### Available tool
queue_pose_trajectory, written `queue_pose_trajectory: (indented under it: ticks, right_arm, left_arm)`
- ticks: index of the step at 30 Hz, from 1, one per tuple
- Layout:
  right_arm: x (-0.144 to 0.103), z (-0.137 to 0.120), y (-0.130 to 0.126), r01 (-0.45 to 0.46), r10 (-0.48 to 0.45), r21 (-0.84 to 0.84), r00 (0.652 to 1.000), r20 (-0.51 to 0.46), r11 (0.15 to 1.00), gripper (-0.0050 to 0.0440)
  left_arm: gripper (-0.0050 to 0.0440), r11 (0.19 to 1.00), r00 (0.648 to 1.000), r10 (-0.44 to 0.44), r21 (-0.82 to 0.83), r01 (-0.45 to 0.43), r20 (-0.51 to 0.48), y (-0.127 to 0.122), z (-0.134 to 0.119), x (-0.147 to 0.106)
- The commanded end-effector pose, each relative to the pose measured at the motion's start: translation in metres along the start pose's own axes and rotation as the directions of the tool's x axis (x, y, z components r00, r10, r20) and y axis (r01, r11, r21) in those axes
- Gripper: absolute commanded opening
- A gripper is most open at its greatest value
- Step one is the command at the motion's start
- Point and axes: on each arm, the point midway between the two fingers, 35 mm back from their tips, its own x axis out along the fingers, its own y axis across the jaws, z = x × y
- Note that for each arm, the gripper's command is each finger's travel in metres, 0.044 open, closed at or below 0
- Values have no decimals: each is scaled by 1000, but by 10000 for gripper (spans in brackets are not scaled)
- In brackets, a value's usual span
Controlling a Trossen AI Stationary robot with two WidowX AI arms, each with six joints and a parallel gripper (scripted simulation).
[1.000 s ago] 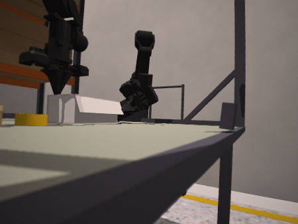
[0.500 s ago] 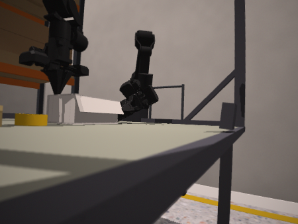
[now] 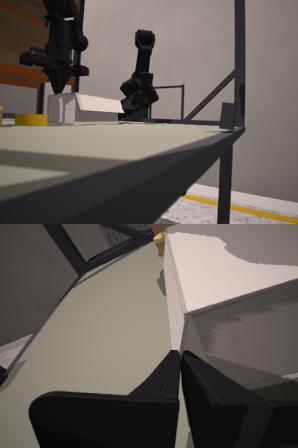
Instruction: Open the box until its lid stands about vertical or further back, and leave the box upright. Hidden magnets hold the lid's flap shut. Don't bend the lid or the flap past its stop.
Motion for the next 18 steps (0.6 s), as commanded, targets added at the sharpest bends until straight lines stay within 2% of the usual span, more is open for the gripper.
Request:
queue_pose_trajectory:
  ticks: [1, 18]
  right_arm:
    - [-2, 12, 11, -20, 19, 16, 1000, 21, 1000, 6]
    - [-6, 21, 15, -22, 21, 16, 1000, 20, 1000, 6]
  left_arm:
    - [-50, 1000, 1000, 4, -1, -4, 0, -1, 0, 5]
    - [-50, 1000, 1000, 4, -1, -4, 0, -1, 0, 5]
